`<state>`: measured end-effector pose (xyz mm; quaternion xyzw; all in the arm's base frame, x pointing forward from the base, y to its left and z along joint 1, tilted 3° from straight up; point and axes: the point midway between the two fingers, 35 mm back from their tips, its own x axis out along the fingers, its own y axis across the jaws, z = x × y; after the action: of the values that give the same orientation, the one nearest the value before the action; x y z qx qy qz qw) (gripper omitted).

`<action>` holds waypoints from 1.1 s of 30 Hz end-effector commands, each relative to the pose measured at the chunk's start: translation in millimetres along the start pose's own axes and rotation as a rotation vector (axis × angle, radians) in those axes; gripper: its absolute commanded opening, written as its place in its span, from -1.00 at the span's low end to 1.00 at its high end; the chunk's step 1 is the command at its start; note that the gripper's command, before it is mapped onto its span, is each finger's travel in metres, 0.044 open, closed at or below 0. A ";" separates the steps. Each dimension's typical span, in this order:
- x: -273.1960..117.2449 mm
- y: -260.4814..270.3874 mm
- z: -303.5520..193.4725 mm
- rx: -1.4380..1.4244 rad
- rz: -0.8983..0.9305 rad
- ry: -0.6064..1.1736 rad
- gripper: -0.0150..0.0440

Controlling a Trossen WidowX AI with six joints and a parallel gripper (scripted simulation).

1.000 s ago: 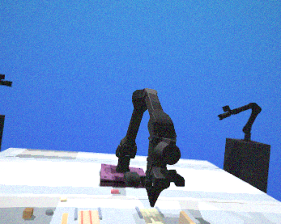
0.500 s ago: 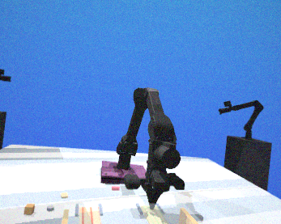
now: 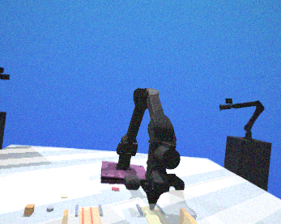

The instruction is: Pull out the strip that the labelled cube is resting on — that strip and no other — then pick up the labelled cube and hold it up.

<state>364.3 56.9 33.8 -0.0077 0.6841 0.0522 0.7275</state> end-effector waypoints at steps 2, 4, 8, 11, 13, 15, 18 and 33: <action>0.8 -0.8 -0.1 0.005 -0.006 0.000 -0.49; 0.8 -0.8 -0.1 0.005 -0.006 0.000 -0.49; 1.2 -0.8 -0.1 0.005 -0.006 0.000 -0.49; 1.5 -0.8 -0.1 0.005 -0.006 0.000 -0.49; 1.7 -0.8 -0.1 0.005 -0.006 0.000 -0.49; 1.9 -0.8 -0.1 0.005 -0.006 0.000 -0.49; 2.2 -0.8 -0.1 0.005 -0.006 0.000 -0.49; 3.7 -0.8 0.0 0.005 -0.006 0.000 -0.49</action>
<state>364.2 57.0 32.4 -0.0078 0.6842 0.0520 0.7274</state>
